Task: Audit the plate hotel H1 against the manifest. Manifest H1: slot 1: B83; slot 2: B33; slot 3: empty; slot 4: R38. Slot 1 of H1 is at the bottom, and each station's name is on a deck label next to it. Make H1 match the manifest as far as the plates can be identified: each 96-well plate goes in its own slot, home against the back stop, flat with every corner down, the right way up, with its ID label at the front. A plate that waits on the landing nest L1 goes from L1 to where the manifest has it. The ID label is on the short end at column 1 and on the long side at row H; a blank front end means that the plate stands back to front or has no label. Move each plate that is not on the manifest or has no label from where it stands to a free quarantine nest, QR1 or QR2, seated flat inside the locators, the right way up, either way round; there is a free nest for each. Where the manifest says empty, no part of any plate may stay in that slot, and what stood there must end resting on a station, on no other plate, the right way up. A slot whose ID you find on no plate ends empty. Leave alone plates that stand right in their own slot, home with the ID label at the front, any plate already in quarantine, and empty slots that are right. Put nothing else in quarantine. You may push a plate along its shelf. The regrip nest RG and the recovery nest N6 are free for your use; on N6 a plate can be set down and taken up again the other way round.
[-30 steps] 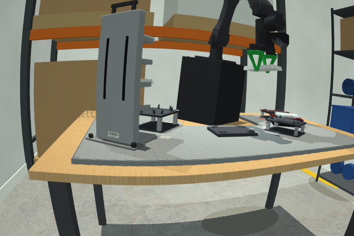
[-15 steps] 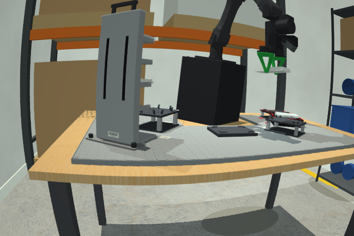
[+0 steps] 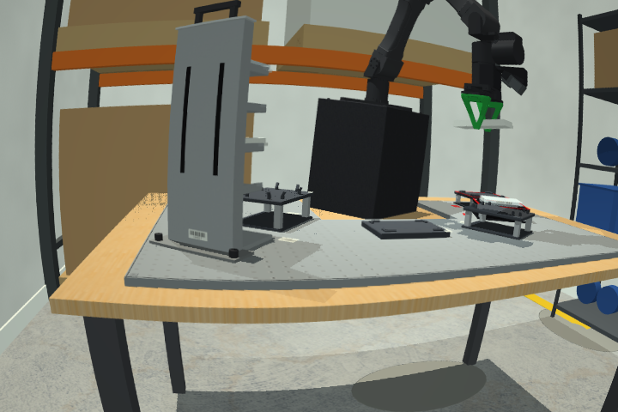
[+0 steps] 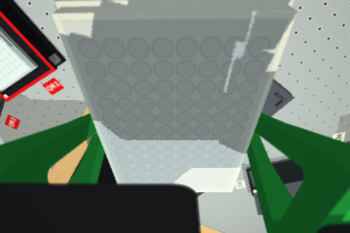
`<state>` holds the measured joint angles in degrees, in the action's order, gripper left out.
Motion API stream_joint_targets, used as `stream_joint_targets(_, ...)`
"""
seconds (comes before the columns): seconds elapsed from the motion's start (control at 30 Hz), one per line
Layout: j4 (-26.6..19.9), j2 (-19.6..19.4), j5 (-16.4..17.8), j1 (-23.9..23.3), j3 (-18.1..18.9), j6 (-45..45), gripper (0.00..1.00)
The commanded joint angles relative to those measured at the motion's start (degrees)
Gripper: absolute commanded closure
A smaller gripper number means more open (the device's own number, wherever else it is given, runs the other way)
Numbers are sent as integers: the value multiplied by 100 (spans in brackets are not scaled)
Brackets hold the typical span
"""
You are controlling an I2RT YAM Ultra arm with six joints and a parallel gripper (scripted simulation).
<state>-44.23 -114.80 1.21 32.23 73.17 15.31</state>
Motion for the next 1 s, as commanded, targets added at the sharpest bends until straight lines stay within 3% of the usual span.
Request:
stream_joint_targets(0.0, 103, 233, -28, 199, -56, 229, 14)
stream_joint_targets(0.7, 126, 344, -121, 1219, -208, 1028, 14)
stream_joint_targets(0.97, 93, 334, -133, 1544, -68, 655, 14)
